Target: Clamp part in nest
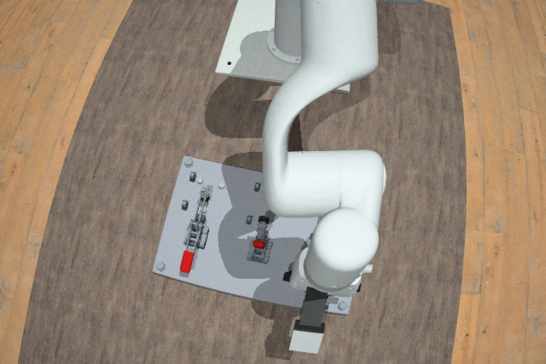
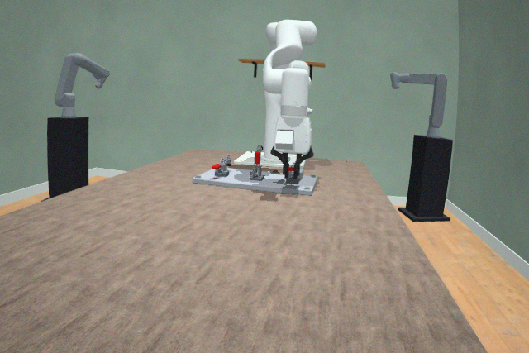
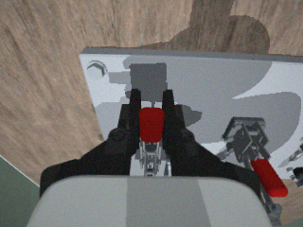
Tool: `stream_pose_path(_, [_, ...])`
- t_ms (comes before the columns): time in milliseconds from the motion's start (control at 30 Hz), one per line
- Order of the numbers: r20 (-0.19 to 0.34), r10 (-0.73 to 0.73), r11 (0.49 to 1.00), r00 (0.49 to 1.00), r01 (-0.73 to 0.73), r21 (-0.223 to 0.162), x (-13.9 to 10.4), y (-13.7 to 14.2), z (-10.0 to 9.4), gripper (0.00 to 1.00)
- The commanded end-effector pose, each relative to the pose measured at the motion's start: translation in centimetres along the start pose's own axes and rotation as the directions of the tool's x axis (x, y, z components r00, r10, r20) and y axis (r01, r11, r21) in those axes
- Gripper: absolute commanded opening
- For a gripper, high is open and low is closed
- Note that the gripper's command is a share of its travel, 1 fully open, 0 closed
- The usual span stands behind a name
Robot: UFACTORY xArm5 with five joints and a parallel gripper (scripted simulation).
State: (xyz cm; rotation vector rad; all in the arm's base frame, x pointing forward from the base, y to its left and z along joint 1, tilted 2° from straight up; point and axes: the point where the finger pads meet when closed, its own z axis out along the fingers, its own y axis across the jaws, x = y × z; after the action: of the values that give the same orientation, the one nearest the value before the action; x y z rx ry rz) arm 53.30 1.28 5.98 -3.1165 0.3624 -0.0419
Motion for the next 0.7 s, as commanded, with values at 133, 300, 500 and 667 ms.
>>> stream_pose_path(133, [0.0, 0.0, 1.0, 1.0, 0.0, 0.0, 0.03, 0.0, 0.01, 0.0])
stream_pose_path(300, [0.0, 0.0, 1.0, 1.0, 0.0, 0.0, 0.08, 0.0, 0.12, 0.0])
stream_pose_path(500, [0.0, 0.0, 1.0, 1.0, 0.0, 0.0, 0.2, 0.01, 0.4, 0.0])
stream_pose_path(667, [0.0, 0.0, 1.0, 1.0, 0.0, 0.0, 0.26, 0.01, 0.56, 0.0])
